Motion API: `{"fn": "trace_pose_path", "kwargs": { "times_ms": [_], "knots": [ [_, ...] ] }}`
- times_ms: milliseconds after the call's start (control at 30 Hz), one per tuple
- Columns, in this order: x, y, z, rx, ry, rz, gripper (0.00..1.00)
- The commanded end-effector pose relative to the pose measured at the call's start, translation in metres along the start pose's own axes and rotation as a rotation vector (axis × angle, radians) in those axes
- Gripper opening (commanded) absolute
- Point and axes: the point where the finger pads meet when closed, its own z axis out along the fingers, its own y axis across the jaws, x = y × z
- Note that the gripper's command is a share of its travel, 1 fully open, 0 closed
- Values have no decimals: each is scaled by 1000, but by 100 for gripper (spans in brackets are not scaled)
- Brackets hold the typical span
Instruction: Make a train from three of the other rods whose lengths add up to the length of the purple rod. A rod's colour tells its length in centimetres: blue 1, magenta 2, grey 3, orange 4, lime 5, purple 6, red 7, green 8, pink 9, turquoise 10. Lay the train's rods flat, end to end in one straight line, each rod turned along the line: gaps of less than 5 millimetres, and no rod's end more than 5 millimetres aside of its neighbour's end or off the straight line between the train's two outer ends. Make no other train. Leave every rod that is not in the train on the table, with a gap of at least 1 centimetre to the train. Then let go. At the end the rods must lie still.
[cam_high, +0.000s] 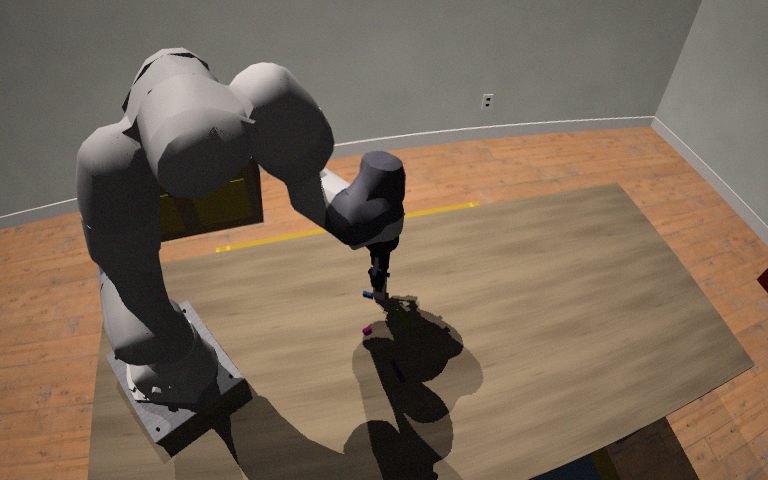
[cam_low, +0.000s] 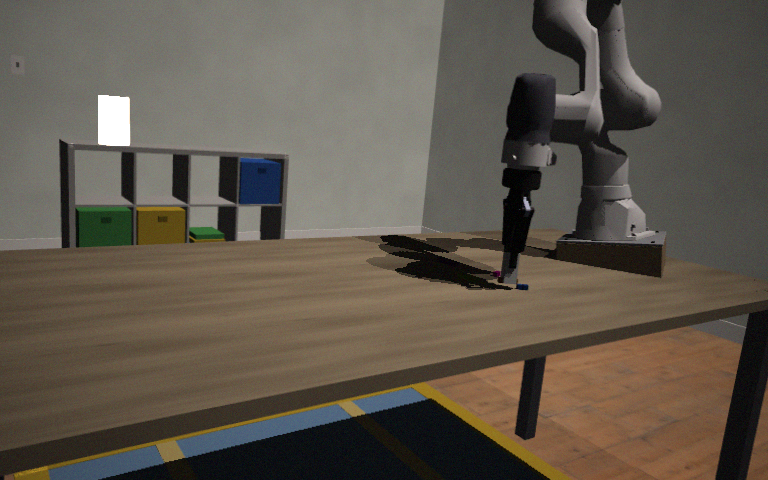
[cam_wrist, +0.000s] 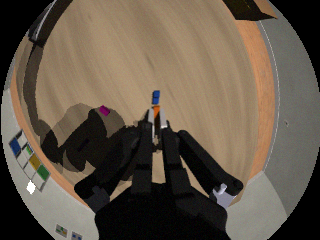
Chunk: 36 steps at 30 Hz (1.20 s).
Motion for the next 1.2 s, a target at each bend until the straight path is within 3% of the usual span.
{"fn": "trace_pose_path", "kwargs": {
  "times_ms": [0, 1167],
  "knots": [
    [0, -1, 0, 0, -2, 5, 3],
    [0, -1, 4, 0, -2, 4, 3]
  ]
}}
